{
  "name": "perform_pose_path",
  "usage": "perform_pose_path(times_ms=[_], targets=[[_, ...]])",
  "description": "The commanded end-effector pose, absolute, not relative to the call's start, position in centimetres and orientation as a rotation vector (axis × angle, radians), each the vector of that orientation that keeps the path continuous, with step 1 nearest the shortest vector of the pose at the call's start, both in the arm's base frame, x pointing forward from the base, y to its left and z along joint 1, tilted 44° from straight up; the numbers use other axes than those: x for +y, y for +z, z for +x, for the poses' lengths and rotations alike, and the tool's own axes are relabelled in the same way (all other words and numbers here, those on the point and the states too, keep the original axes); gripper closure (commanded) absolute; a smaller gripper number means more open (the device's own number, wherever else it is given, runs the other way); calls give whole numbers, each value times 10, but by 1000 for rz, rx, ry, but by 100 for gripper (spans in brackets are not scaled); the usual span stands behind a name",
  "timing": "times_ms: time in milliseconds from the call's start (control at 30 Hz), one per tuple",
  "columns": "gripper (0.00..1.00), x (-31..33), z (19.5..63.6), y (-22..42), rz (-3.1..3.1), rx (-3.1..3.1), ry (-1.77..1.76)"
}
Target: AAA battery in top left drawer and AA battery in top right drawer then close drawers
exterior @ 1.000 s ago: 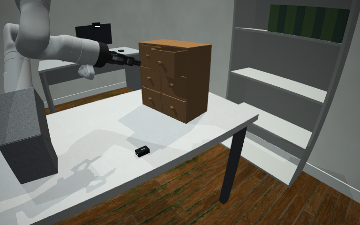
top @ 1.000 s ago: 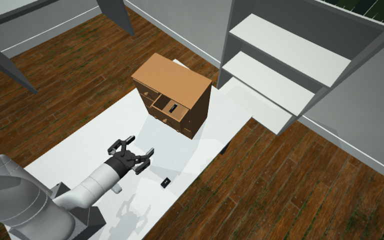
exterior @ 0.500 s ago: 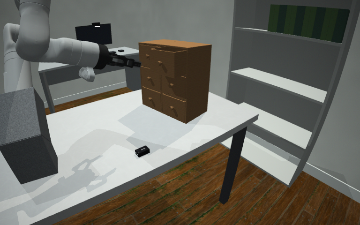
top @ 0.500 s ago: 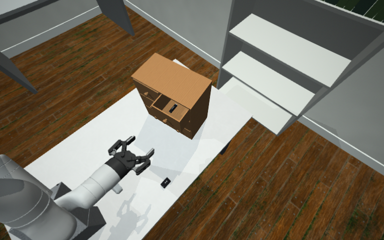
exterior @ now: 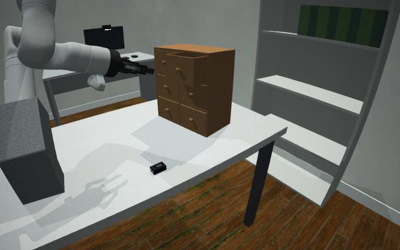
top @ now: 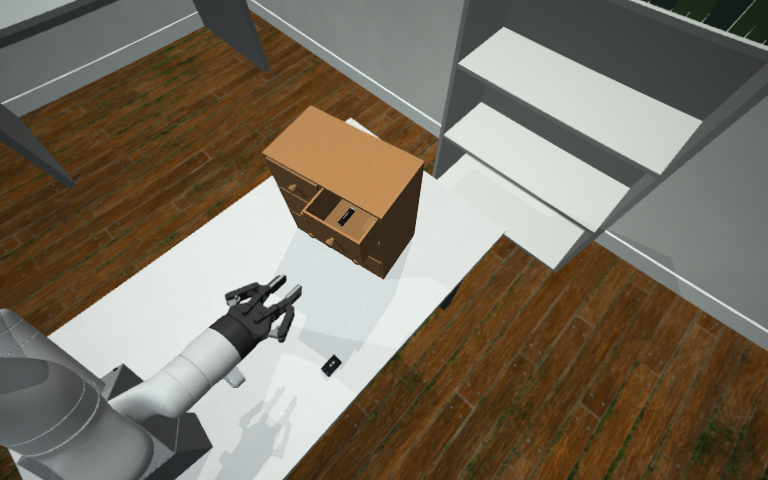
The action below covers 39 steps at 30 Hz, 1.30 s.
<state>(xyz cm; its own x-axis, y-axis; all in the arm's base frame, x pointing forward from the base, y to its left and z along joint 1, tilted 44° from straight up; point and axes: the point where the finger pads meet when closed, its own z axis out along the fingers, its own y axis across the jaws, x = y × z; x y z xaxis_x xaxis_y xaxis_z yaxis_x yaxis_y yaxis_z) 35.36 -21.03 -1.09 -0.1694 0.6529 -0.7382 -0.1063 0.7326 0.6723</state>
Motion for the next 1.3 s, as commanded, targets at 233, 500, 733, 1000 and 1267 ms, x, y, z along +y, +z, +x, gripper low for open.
perform_pose_path(times_ms=[233,500,733,1000,1267], targets=[[100,-211,354,-10,450,1612,711],[100,-210,357,-11,450,1612,711],[100,-208,373,-11,450,1612,711],[100,-205,394,-11,450,1612,711],[100,-201,415,-12,450,1612,711]])
